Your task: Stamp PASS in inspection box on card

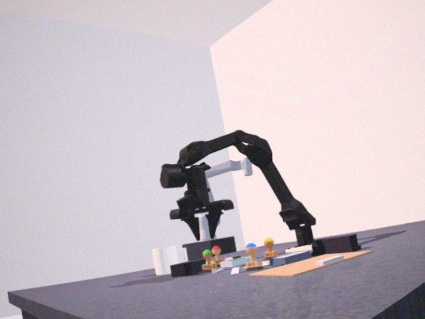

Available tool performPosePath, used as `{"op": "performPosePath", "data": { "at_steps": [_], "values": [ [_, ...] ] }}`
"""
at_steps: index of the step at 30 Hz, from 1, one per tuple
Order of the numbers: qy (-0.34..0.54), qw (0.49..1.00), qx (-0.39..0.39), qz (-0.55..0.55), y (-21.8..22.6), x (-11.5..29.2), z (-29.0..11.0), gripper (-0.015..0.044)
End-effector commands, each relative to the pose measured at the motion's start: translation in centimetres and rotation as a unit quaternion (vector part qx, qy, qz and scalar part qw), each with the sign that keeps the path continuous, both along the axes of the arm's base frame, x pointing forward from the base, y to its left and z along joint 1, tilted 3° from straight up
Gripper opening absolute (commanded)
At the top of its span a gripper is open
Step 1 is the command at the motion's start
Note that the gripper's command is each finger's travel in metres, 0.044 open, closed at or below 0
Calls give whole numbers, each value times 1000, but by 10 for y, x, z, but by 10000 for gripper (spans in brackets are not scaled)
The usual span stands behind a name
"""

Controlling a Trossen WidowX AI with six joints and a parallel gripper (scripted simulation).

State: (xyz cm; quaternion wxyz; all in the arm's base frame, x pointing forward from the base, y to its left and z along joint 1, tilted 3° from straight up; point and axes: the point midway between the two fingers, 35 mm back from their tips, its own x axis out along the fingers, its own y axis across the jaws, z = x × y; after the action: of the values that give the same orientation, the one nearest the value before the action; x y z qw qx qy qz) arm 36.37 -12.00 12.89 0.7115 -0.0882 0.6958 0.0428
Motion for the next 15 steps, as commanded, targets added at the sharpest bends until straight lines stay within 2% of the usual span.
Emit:
{"op": "performPosePath", "data": {
  "at_steps": [1, 15],
  "values": [
    [1, 1000, 3, 4, 1, 1, -4, 213],
    [1, 1000, 3, 4, -2, 3, -27, 213]
  ]
}}
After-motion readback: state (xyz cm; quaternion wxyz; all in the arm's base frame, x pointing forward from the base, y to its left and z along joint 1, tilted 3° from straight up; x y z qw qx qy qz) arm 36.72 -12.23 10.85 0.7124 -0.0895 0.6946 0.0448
